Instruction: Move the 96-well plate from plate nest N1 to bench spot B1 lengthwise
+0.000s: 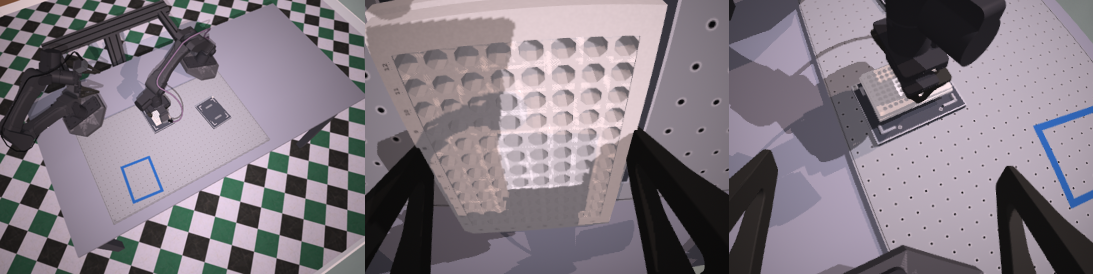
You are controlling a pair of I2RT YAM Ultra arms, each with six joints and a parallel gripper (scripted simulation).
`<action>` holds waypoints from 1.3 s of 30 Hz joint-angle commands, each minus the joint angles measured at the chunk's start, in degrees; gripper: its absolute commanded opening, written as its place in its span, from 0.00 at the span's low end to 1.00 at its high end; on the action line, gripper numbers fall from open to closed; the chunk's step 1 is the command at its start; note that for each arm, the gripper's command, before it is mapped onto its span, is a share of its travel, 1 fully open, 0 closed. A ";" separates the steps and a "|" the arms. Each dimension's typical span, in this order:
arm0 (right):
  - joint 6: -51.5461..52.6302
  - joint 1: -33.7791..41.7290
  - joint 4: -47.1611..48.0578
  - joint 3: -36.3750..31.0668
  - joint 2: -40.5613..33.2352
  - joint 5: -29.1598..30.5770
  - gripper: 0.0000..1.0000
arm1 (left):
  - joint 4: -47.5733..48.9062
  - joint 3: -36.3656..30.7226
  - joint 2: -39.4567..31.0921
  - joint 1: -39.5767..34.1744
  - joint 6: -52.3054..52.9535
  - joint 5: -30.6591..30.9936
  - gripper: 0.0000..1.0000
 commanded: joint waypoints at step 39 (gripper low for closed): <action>0.60 0.59 -1.09 1.29 -0.20 0.87 1.00 | 7.08 -2.42 3.02 0.65 1.37 -1.14 0.78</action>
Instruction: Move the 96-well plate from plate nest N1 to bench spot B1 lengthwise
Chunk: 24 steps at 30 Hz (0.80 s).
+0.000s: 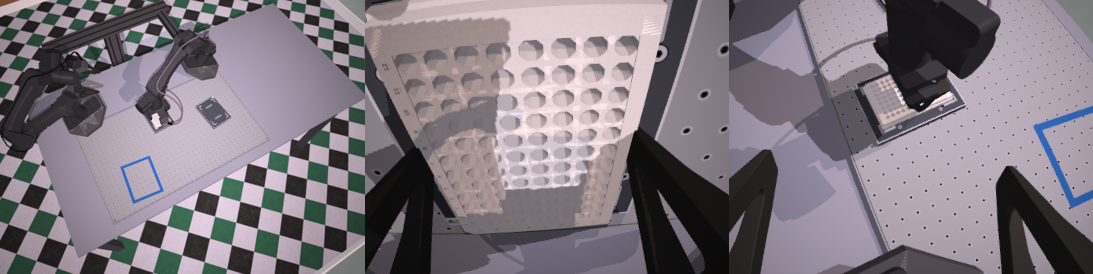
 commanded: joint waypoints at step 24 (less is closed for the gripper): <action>0.55 0.59 -1.04 1.29 -0.20 0.87 1.00 | -0.15 -1.00 -2.94 -0.70 -0.06 -0.15 1.00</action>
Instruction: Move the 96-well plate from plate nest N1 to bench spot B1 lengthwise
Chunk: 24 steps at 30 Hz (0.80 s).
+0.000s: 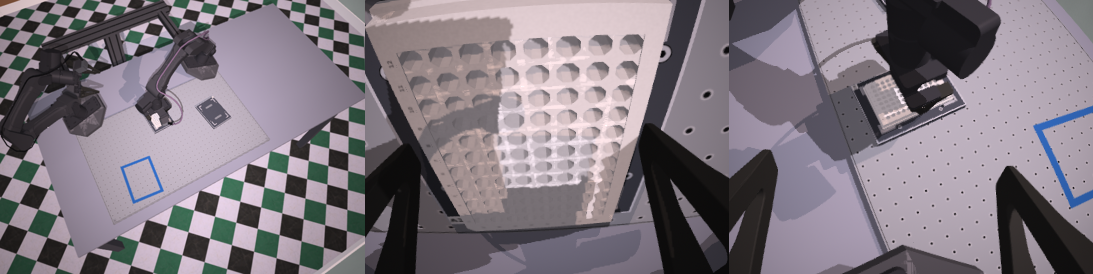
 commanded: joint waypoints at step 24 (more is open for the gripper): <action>0.55 0.59 -1.04 1.29 -0.20 0.87 1.00 | -18.01 11.01 -10.35 -4.04 -3.35 1.58 1.00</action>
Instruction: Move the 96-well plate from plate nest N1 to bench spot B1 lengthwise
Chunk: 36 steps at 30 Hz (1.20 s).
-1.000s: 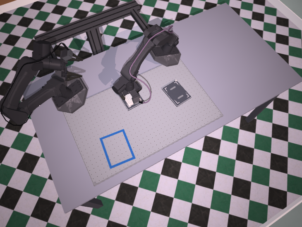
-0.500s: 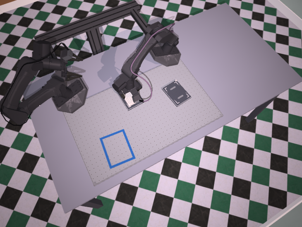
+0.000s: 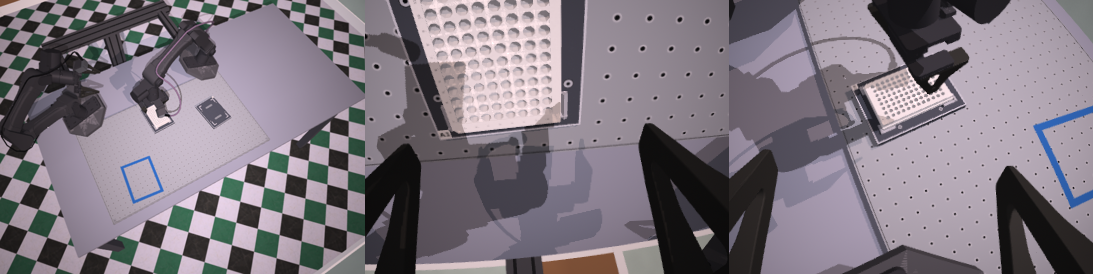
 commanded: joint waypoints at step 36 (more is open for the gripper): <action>-24.16 -29.36 54.87 -4.14 41.01 -21.88 1.00 | 12.34 -39.18 -40.68 17.43 28.14 -21.92 1.00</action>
